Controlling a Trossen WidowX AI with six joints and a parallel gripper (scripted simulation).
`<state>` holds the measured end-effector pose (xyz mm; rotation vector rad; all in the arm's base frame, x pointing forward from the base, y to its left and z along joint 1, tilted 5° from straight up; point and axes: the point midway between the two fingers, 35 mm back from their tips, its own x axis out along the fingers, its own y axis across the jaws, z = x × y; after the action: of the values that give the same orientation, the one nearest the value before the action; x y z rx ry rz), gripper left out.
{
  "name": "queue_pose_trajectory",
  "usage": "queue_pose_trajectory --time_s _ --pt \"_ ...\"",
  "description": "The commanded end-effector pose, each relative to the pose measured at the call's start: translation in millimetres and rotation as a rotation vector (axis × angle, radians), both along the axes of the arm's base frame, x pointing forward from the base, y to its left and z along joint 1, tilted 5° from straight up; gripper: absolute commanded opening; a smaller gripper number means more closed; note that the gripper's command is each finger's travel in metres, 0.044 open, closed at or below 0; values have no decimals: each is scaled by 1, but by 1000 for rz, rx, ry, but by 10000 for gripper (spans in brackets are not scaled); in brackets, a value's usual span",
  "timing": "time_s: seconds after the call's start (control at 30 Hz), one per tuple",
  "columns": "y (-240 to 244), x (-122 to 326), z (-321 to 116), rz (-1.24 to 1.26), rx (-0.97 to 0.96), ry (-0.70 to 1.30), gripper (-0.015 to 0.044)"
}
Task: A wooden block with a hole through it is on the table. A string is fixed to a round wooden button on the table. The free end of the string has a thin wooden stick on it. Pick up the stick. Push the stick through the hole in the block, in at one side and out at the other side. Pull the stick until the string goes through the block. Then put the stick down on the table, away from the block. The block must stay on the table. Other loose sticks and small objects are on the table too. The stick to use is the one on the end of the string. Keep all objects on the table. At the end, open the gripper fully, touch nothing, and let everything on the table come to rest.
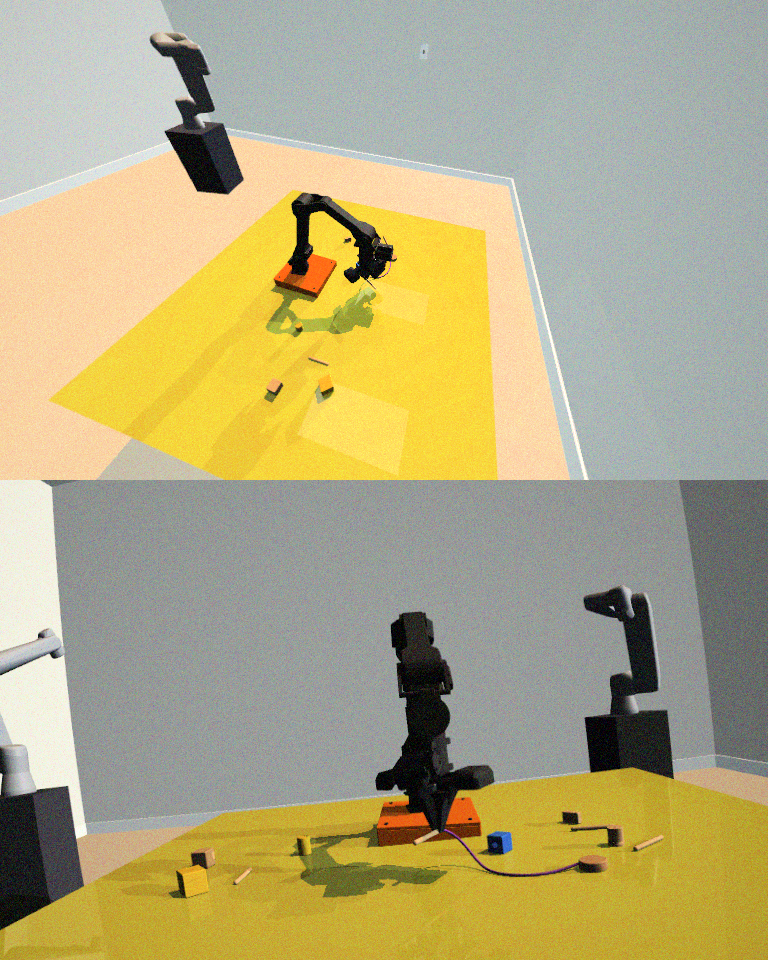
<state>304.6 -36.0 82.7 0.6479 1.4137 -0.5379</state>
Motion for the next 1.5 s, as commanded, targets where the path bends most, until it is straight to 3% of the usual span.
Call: queue_pose_trajectory --time_s 0.0,1.47 --pt "1 6 1 162 -19 -8 0" --pt "19 44 5 1759 -172 -71 0"
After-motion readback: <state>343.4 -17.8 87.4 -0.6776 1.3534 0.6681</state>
